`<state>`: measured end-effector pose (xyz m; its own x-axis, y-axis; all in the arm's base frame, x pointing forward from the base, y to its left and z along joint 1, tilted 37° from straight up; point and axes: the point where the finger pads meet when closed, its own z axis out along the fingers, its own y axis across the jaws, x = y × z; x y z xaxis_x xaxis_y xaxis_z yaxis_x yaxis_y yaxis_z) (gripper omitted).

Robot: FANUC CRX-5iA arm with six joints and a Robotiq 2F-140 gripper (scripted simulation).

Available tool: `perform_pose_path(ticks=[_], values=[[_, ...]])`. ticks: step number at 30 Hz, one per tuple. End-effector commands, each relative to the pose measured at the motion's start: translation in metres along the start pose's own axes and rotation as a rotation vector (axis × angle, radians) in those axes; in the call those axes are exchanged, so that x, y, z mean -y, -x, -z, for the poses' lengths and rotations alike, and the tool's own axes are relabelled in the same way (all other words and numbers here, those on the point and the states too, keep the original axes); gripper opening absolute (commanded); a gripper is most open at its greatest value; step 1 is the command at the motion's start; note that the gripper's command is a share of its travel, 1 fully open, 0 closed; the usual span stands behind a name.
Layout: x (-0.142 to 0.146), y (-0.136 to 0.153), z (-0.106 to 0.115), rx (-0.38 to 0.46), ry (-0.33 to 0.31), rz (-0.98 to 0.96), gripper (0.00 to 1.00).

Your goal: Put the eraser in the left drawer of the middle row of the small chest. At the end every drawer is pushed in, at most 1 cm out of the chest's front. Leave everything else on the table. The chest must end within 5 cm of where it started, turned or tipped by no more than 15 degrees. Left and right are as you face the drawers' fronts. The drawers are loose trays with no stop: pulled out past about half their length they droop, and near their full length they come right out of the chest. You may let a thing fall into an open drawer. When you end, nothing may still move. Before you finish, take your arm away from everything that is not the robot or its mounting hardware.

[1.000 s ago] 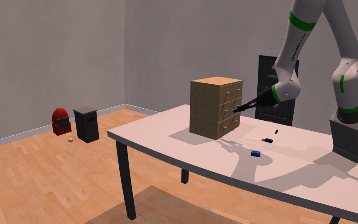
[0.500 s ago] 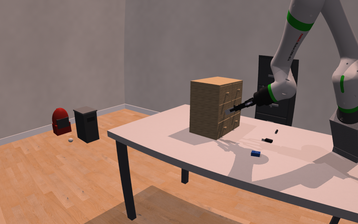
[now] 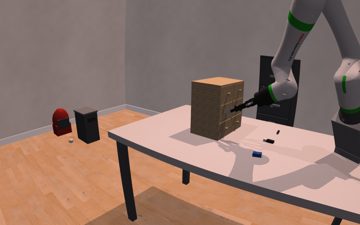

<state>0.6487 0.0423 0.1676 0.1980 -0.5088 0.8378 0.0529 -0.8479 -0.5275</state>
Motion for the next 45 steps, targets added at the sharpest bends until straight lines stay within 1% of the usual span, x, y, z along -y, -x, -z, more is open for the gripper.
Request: perform_pose_path(ticks=[1, 12, 13, 45], values=[[-0.0001, -0.0002, 0.0, 0.0, 0.0, 0.0, 0.2], [-0.0001, -0.0002, 0.0, 0.0, 0.0, 0.0, 0.2], [-0.0001, -0.0002, 0.0, 0.0, 0.0, 0.0, 0.08], [-0.0001, 0.0003, 0.0009, 0.0, 0.0, 0.0, 0.08]])
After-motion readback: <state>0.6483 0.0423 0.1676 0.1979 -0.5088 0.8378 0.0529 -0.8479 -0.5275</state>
